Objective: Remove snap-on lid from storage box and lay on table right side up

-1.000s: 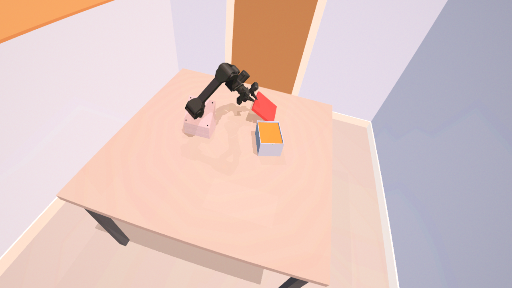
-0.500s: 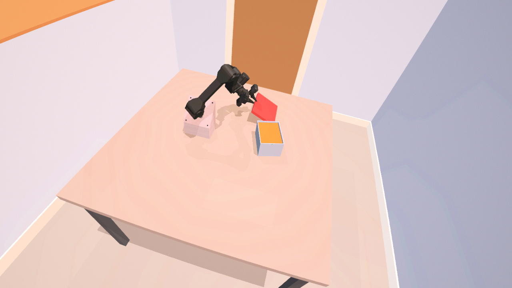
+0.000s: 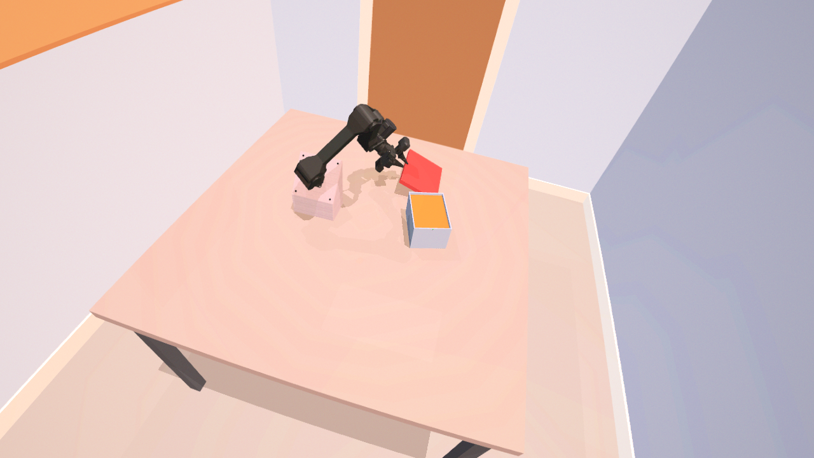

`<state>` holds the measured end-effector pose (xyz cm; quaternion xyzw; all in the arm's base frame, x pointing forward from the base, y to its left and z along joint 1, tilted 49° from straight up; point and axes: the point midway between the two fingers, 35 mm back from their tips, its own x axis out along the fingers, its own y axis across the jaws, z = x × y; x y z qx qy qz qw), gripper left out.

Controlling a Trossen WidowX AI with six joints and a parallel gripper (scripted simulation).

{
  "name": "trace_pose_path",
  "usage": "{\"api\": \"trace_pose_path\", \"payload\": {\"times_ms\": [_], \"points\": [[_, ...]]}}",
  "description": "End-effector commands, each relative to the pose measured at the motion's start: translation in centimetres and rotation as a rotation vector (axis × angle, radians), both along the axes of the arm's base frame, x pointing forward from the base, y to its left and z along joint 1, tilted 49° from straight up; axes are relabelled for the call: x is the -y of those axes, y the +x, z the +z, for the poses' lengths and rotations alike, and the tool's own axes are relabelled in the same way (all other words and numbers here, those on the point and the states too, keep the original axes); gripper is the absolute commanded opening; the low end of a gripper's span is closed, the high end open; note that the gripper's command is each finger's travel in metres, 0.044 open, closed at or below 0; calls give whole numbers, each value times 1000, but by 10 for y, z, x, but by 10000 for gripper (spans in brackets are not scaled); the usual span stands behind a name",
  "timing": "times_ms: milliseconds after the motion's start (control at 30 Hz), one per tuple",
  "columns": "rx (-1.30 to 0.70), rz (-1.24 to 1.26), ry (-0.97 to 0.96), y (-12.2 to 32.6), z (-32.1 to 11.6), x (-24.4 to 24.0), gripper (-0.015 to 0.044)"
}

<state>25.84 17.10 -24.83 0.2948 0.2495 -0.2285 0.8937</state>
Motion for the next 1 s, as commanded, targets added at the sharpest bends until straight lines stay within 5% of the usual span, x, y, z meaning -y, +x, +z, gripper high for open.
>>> {"api": "trace_pose_path", "payload": {"times_ms": [0, 300, 633, 967], "points": [[-21, -2, -23, -3, -6, 10, 0], [-21, -2, -24, -2, -11, 16, 0], [-21, -2, -23, 0, -6, 6, 263], [-22, -2, -23, -15, -3, 11, 440]]}}
